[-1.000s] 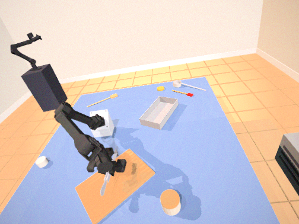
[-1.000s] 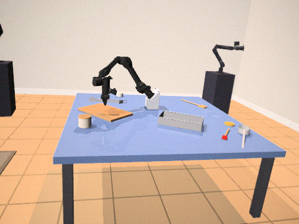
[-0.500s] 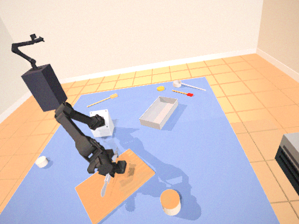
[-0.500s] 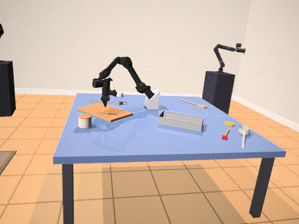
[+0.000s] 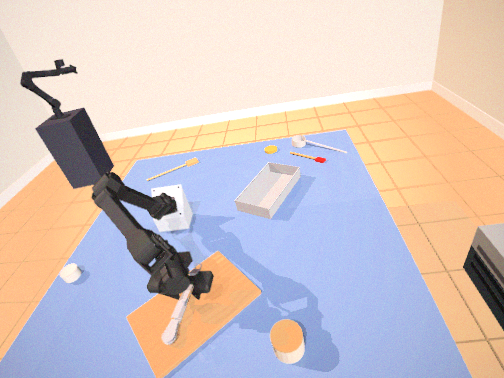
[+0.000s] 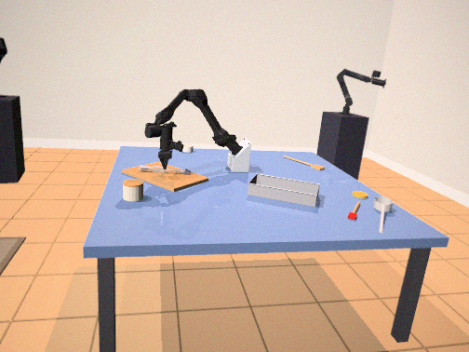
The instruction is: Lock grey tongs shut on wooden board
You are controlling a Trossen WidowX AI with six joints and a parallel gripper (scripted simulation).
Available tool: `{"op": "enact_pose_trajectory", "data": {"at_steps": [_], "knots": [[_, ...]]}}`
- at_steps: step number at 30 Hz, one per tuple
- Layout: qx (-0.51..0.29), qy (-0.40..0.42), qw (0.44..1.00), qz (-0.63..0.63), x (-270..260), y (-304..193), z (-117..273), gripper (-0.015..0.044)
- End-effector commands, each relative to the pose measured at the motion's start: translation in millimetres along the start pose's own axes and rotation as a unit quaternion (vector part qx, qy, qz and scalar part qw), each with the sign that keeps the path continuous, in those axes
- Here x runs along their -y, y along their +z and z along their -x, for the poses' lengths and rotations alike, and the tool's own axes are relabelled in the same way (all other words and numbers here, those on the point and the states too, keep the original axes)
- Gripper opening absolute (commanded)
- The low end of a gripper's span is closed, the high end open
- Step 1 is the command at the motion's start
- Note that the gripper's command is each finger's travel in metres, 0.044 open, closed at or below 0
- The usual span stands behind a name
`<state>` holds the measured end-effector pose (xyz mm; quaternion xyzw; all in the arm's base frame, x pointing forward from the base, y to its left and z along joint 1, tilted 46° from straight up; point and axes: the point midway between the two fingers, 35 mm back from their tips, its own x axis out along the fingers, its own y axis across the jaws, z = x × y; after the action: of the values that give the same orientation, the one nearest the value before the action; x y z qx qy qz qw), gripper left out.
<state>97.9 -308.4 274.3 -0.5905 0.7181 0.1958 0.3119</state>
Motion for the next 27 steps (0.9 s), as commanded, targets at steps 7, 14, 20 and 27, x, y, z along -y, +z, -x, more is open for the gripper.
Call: {"op": "enact_pose_trajectory", "data": {"at_steps": [7,14,20,27], "knots": [[0.010,0.000,1.000,-0.003,6.4,10.8,4.5,0.0440],[0.049,0.008,0.999,-0.012,34.0,75.8,40.6,0.0440],[0.042,0.014,0.999,-0.004,39.6,123.1,80.2,0.0440],[0.012,0.002,1.000,0.004,36.1,147.3,110.1,0.0440]]}}
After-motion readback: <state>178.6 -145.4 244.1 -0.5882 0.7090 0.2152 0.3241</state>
